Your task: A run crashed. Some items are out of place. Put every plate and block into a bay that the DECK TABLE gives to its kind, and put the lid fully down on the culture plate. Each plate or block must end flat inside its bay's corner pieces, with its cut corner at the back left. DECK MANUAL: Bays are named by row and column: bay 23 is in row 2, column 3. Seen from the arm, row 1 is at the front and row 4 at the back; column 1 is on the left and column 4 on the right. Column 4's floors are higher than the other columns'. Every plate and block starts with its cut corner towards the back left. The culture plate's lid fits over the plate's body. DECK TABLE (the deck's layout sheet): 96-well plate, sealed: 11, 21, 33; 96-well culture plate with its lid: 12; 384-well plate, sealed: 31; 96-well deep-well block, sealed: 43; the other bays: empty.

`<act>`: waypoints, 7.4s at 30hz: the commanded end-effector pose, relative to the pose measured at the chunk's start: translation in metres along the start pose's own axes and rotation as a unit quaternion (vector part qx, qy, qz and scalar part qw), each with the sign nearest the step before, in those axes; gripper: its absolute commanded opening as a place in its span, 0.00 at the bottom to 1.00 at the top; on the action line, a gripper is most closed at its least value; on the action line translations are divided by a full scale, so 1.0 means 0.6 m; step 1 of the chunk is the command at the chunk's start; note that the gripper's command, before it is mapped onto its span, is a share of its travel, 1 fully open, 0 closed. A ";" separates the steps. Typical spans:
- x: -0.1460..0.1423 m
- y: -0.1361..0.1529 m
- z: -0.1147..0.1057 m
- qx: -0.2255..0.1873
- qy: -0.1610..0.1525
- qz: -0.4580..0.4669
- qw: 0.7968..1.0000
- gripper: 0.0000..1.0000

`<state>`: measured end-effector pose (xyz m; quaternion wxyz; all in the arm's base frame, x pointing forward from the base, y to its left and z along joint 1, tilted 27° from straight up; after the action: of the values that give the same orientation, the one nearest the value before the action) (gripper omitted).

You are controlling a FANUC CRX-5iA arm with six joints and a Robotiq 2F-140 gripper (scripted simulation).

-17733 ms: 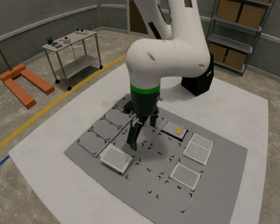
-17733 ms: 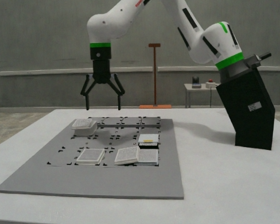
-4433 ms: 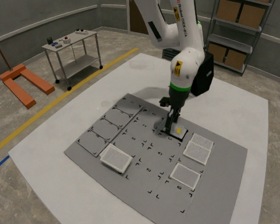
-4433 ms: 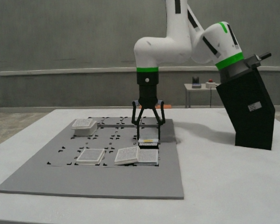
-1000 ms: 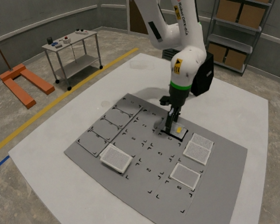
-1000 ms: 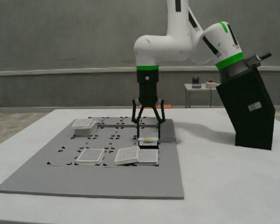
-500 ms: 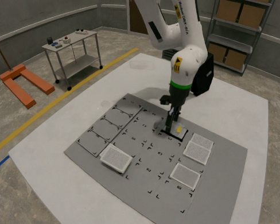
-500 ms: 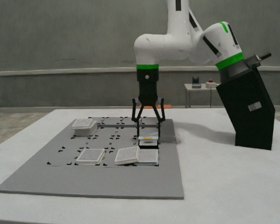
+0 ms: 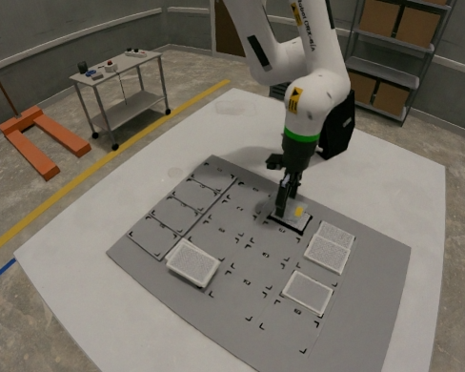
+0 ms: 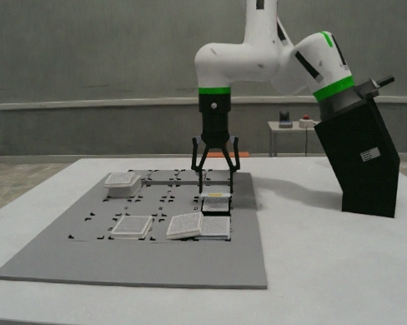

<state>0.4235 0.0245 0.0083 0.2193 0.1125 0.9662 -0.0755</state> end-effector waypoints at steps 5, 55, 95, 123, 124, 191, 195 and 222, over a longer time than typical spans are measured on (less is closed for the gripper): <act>-0.001 0.000 -0.014 0.000 0.000 0.000 1.000 0.10; 0.007 0.045 -0.039 0.000 0.000 0.000 1.000 0.10; 0.007 0.044 0.026 0.000 0.000 0.000 1.000 0.10; 0.007 0.043 0.026 0.000 0.000 0.000 1.000 0.10; 0.007 0.043 0.026 0.000 0.000 0.000 1.000 0.10; 0.007 0.043 0.031 0.000 0.000 0.000 1.000 0.10; 0.007 0.043 0.031 0.000 0.000 0.000 1.000 0.10; 0.007 0.043 0.034 0.000 0.000 0.000 1.000 0.10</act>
<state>0.4342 0.0461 -0.0144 0.2184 0.1127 0.9664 -0.0757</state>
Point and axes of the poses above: the point where the finger pads meet when closed, its own z axis out along the fingers, its own x axis across the jaws, y = z × x, the point moved 5 cm from there along -z, back along the fingers, and after that the axes turned 11 degrees about z, right-handed, at the moved point
